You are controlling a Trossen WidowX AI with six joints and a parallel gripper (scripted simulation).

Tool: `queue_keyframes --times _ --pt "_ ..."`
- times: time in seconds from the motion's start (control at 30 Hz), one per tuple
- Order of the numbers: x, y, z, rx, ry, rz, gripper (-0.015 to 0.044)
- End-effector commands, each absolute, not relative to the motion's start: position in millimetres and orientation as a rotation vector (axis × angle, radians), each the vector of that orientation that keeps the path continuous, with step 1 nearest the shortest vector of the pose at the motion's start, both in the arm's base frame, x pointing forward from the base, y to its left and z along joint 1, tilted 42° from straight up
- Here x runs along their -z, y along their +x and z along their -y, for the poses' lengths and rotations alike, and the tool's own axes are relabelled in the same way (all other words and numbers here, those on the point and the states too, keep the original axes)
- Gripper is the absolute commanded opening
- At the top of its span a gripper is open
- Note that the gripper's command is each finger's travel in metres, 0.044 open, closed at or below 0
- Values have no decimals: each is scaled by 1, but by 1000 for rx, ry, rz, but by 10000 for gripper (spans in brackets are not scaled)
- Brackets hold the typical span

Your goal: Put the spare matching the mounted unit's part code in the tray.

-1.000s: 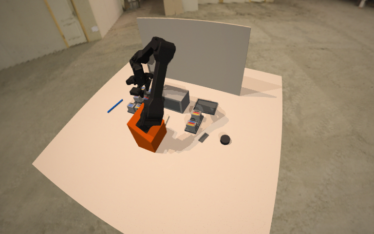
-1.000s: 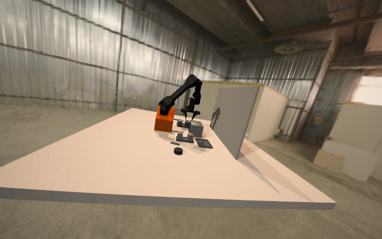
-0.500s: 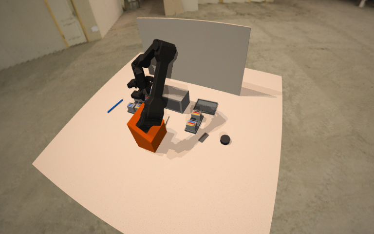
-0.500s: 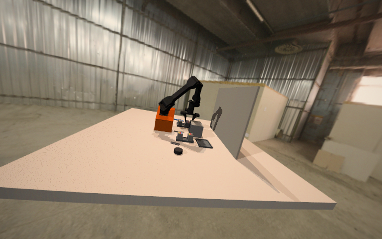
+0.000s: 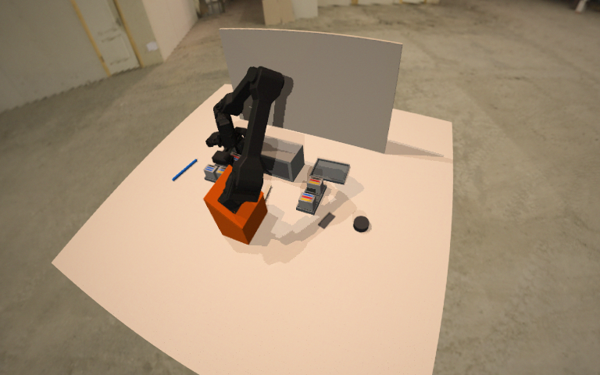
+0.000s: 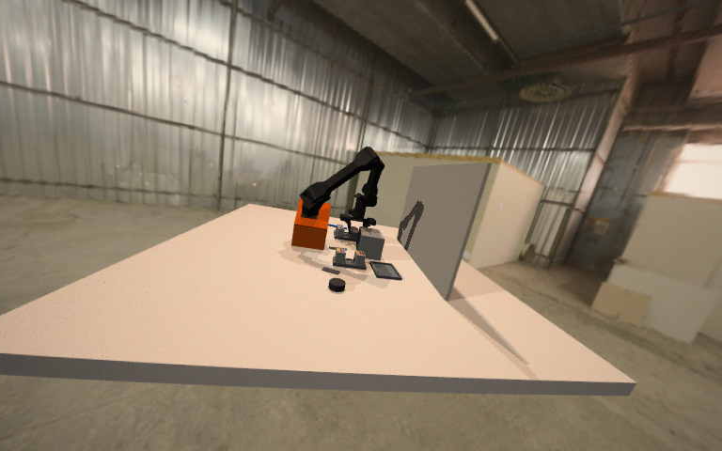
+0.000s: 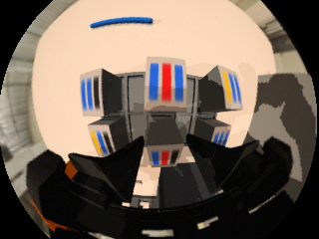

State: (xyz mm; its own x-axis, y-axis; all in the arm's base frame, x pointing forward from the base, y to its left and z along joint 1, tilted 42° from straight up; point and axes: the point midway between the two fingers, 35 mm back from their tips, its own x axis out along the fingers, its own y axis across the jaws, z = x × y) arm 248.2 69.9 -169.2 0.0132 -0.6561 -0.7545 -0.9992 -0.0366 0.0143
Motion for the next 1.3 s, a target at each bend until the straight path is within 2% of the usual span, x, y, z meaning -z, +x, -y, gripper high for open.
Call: queue_keyframes --times 0.0,0.4,0.57,0.83,0.97,1.27 --pt "174 246 -62 -813 -1757 -1704 300" --pt "176 245 -60 -812 -1757 -1704 300" --pt "176 246 -62 -812 -1749 -1703 169" --pt "176 246 -62 -812 -1749 -1703 115" --pt "176 246 -62 -812 -1749 -1703 10" --pt "175 246 -63 -812 -1749 -1703 0"
